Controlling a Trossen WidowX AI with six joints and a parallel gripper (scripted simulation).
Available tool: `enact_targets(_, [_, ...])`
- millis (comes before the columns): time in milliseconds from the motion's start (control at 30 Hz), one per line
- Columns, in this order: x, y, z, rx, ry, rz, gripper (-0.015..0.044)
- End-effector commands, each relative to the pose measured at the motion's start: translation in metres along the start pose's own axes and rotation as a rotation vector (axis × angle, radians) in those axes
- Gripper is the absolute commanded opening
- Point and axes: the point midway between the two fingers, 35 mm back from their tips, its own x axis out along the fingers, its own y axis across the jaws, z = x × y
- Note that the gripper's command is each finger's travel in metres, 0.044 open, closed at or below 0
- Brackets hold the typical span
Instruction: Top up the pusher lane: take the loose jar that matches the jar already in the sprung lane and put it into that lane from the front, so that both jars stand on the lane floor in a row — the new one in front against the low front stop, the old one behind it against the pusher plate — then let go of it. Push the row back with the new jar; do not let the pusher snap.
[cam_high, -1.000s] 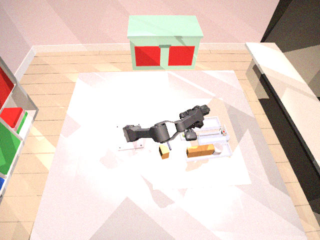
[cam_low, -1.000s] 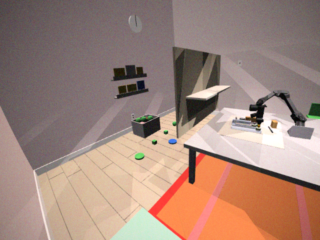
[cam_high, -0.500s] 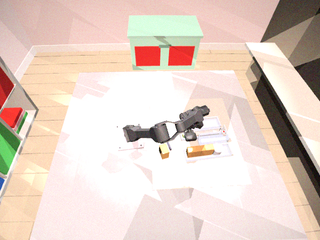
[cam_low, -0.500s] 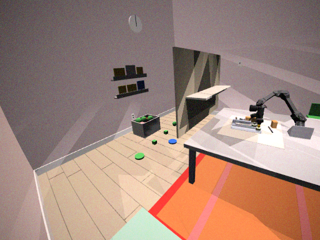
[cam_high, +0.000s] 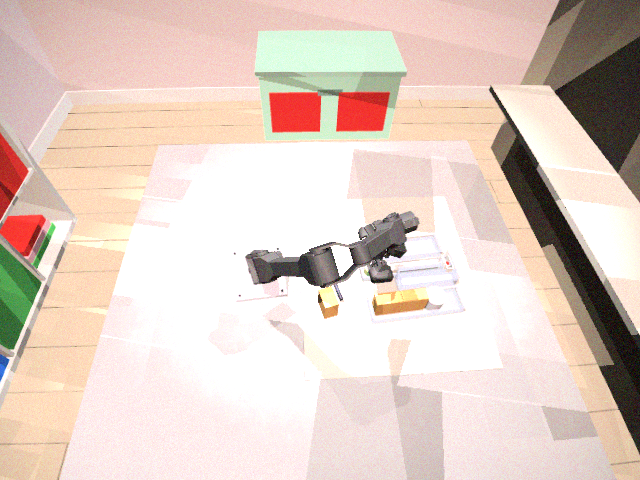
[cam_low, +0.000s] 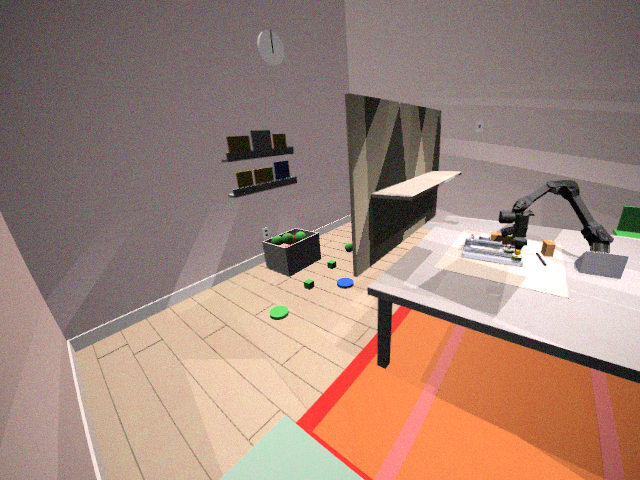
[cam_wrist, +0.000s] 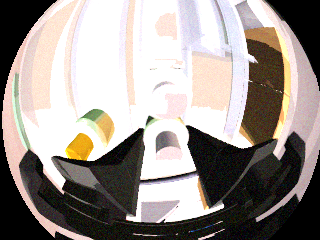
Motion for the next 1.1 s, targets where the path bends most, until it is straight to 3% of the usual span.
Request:
enact_targets(0, [0.0001, -0.0014, 0.0022, 0.008, -0.011, -0.004, 0.0])
enact_targets(1067, [0.0003, -0.0013, -0.0032, 0.008, -0.011, -0.004, 0.0])
